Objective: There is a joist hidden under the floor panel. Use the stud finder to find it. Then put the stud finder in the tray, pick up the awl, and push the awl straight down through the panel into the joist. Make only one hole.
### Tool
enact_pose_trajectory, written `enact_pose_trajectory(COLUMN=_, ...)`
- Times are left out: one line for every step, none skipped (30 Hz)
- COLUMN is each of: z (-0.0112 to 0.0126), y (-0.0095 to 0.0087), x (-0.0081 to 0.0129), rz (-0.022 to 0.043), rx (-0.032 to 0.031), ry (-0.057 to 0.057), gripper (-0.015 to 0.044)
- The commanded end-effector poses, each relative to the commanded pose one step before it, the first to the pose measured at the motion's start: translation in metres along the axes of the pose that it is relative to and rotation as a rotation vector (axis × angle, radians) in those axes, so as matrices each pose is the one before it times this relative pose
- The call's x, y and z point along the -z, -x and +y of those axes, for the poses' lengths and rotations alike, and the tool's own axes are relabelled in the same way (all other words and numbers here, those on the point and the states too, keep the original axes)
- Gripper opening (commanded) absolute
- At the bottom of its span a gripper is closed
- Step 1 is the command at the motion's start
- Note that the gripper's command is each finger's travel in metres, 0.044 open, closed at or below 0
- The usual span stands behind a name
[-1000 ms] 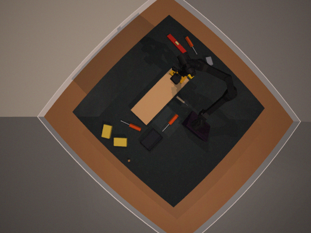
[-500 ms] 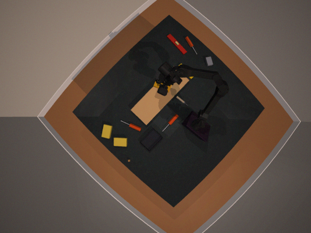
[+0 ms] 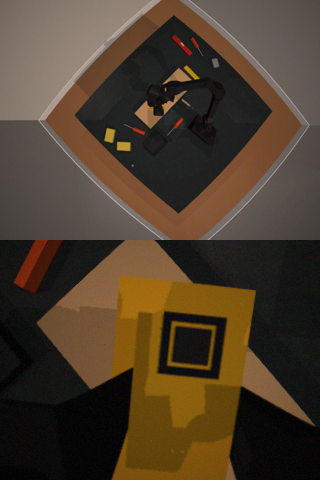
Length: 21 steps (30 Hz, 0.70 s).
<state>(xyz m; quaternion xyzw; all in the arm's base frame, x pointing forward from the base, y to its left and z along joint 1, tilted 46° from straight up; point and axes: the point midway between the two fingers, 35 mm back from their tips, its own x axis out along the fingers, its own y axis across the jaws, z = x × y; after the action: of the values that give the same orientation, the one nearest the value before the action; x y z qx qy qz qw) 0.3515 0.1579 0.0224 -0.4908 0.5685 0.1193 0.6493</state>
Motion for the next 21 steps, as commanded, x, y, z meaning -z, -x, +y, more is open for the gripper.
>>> enact_pose_trajectory(z=0.0373, y=-0.00404, x=-0.01649, rz=-0.01392, rx=-0.03408, ry=0.0966, gripper=0.0)
enact_pose_trajectory(z=0.00872, y=-0.00216, x=-0.00325, rz=0.00107, rx=-0.00782, ry=0.0222, gripper=0.0)
enact_pose_trajectory(z=0.00869, y=-0.00222, x=-0.00322, rz=0.00126, rx=-0.00768, ry=0.0222, gripper=0.0)
enact_pose_trajectory(z=0.00867, y=-0.00228, x=-0.00318, rz=0.00145, rx=-0.00753, ry=0.0221, gripper=0.0)
enact_pose_trajectory(z=0.00864, y=-0.00235, x=-0.00315, rz=0.00165, rx=-0.00738, ry=0.0221, gripper=0.0)
enact_pose_trajectory(z=0.00861, y=-0.00241, x=-0.00311, rz=0.00185, rx=-0.00724, ry=0.0221, gripper=0.0)
enact_pose_trajectory(z=0.00859, y=-0.00248, x=-0.00307, rz=0.00205, rx=-0.00709, ry=0.022, gripper=0.0)
enact_pose_trajectory(z=0.00855, y=-0.00254, x=-0.00303, rz=0.00225, rx=-0.00695, ry=0.022, gripper=0.0)
enact_pose_trajectory(z=0.00852, y=-0.00261, x=-0.00299, rz=0.00245, rx=-0.00681, ry=0.0219, gripper=0.0)
enact_pose_trajectory(z=0.00849, y=-0.00268, x=-0.00295, rz=0.00265, rx=-0.00667, ry=0.0219, gripper=0.0)
enact_pose_trajectory(z=0.00845, y=-0.00274, x=-0.0029, rz=0.00286, rx=-0.00653, ry=0.0218, gripper=0.0)
enact_pose_trajectory(z=0.00841, y=-0.00281, x=-0.00286, rz=0.00306, rx=-0.00639, ry=0.0217, gripper=0.0)
enact_pose_trajectory(z=0.00838, y=-0.00288, x=-0.00282, rz=0.00327, rx=-0.00626, ry=0.0217, gripper=0.0)
enact_pose_trajectory(z=0.00834, y=-0.00295, x=-0.00277, rz=0.00348, rx=-0.00612, ry=0.0216, gripper=0.0)
enact_pose_trajectory(z=0.00829, y=-0.00302, x=-0.00273, rz=0.00369, rx=-0.00599, ry=0.0215, gripper=0.0)
enact_pose_trajectory(z=0.00825, y=-0.00309, x=-0.00268, rz=0.0039, rx=-0.00586, ry=0.0215, gripper=0.0)
enact_pose_trajectory(z=0.0082, y=-0.00316, x=-0.00263, rz=0.00411, rx=-0.00573, ry=0.0214, gripper=0.0)
enact_pose_trajectory(z=0.00816, y=-0.00324, x=-0.00258, rz=0.00432, rx=-0.0056, ry=0.0213, gripper=0.0)
enact_pose_trajectory(z=0.00811, y=-0.00331, x=-0.00253, rz=0.00453, rx=-0.00547, ry=0.0212, gripper=0.0)
enact_pose_trajectory(z=0.00806, y=-0.00338, x=-0.00248, rz=0.00474, rx=-0.00534, ry=0.0211, gripper=0.0)
enact_pose_trajectory(z=0.00801, y=-0.00345, x=-0.00243, rz=0.00495, rx=-0.00522, ry=0.021, gripper=0.0)
